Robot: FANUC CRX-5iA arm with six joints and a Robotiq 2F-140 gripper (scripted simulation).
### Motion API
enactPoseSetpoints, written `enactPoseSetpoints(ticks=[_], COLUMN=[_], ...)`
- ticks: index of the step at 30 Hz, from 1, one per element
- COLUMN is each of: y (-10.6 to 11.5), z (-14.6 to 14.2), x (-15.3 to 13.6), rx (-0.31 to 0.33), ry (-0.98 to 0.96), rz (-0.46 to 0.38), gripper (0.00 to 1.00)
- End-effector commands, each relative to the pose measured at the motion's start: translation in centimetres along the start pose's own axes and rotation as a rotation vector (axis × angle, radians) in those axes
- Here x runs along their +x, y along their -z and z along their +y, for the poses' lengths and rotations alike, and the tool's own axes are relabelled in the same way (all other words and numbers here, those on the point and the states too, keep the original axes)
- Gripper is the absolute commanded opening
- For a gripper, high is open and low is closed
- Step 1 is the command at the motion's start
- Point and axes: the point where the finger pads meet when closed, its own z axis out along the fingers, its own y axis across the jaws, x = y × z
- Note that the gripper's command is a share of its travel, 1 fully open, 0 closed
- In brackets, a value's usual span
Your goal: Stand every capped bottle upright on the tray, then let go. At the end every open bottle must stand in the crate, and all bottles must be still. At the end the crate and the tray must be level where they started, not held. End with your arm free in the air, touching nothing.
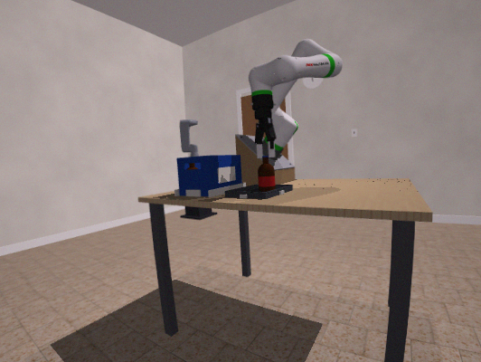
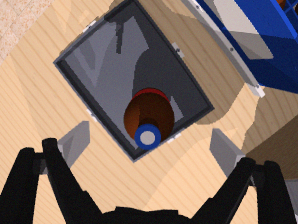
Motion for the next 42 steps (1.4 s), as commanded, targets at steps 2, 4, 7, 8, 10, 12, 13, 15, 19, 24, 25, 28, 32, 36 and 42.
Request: enactPoseSetpoints(ticks=[2, 4, 7, 8, 10, 12, 13, 15, 19, 24, 25, 28, 32, 36, 42], y=[0.0, 0.0, 0.7, 1.0, 1.7, 2.4, 2.7, 3.4, 4.7, 5.1, 5.2, 5.4, 5.7, 5.9, 7.0], z=[0.0, 0.0, 0.0, 0.0, 0.0, 0.0, 0.0, 0.0, 0.0, 0.0, 0.0, 0.0, 0.0, 0.0, 0.0], x=[0.0, 0.0, 0.0, 0.0, 0.0, 0.0, 0.0, 0.0, 0.0, 0.0, 0.0, 0.0, 0.0, 0.0, 0.0], rx=[0.000, 0.000, 0.000, 0.000, 0.000, 0.000, 0.000, 0.000, 0.000, 0.000, 0.000, 0.000, 0.000, 0.000, 0.000], ry=[0.000, 0.000, 0.000, 0.000, 0.000, 0.000, 0.000, 0.000, 0.000, 0.000, 0.000, 0.000, 0.000, 0.000, 0.000], rz=[0.000, 0.000, 0.000, 0.000, 0.000, 0.000, 0.000, 0.000, 0.000, 0.000, 0.000, 0.000, 0.000, 0.000, 0.000], gripper=[1.00, 1.00, 1.00, 1.00, 1.00, 1.00, 1.00, 1.00, 1.00, 1.00, 1.00, 1.00, 1.00, 1.00, 1.00])
